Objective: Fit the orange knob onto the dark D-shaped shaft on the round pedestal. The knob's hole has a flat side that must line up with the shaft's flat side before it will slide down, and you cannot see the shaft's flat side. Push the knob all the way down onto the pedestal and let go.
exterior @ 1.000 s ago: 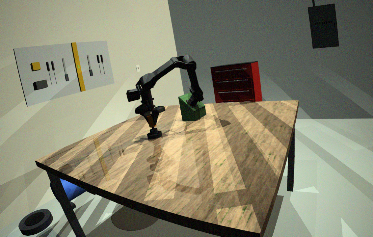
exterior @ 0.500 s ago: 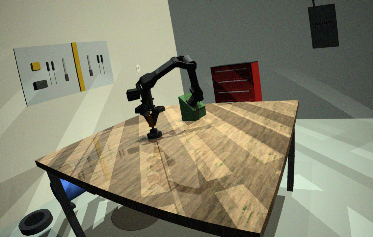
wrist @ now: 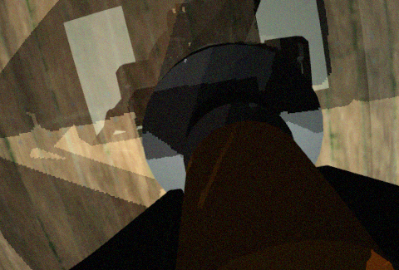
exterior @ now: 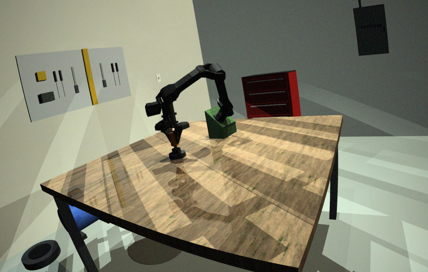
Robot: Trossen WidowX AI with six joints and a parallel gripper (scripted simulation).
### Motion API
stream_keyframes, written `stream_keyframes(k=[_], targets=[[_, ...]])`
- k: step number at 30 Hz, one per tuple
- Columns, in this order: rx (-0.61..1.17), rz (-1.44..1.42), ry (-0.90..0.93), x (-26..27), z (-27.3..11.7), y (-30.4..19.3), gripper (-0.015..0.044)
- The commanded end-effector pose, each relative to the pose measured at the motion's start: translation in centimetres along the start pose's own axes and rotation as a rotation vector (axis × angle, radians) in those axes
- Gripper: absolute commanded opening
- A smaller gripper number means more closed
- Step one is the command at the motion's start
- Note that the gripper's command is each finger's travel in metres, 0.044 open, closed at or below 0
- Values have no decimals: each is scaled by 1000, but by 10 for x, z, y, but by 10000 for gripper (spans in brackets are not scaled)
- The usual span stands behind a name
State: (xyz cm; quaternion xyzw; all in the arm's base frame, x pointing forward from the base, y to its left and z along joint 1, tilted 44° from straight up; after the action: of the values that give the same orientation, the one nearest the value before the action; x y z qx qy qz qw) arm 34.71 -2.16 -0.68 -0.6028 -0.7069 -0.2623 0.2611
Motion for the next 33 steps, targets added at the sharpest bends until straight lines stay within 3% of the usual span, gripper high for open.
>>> stream_keyframes(k=[1, 7, 14, 33], targets=[[-5, 4, 4, 0, 0, 1, 0], [-5, -5, 4, 1, -4, 2, 0], [-5, -205, 4, 0, -2, 1, 0], [-5, -205, 4, 0, -2, 1, 0]])
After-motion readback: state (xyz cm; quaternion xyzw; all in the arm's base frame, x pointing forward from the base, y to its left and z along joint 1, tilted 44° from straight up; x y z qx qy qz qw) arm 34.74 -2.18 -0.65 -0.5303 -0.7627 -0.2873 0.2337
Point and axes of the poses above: the point midway between the two fingers, 35 mm back from their tips, its own z axis out along the fingers, its own x axis across the jaws, y = z × x, the point moved 3 cm from there along -z, back along the fingers, and after that the axes turned 3 degrees about -z, right-handed, at the moved point
